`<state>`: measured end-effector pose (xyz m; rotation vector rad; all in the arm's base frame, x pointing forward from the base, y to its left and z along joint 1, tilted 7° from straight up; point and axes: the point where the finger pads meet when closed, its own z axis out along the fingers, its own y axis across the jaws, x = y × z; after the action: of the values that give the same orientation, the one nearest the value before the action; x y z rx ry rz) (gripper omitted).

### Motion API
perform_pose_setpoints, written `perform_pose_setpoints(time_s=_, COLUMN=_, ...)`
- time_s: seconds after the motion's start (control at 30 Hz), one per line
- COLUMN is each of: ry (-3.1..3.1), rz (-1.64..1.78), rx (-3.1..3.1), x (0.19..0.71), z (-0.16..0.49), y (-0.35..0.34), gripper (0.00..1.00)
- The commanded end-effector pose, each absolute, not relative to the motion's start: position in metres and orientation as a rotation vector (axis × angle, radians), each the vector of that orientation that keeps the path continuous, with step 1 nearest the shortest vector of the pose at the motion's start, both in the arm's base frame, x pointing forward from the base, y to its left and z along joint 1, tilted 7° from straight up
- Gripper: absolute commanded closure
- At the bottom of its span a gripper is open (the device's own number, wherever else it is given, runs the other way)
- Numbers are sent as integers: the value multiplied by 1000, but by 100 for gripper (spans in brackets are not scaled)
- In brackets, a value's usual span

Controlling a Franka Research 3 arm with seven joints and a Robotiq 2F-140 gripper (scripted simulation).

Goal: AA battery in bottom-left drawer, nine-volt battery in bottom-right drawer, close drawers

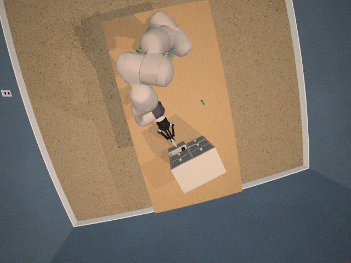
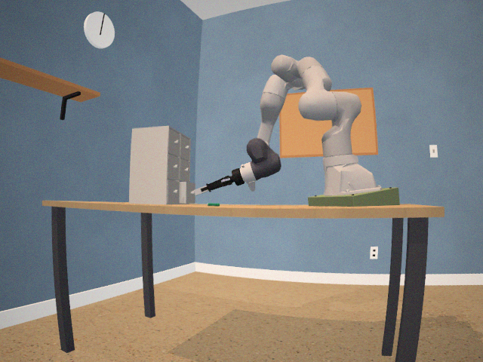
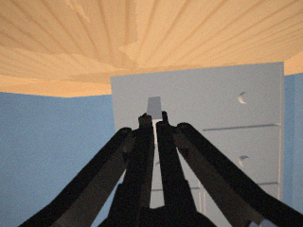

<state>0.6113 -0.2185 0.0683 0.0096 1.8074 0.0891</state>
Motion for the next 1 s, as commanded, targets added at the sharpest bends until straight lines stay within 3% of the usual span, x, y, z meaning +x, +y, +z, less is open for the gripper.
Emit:
perform_pose_setpoints(time_s=0.0, ry=1813, rz=93, rx=14, x=616, z=67, y=-217, gripper=100)
perform_pose_setpoints(time_s=0.97, ry=1813, rz=93, rx=14, x=641, z=70, y=-216, gripper=100)
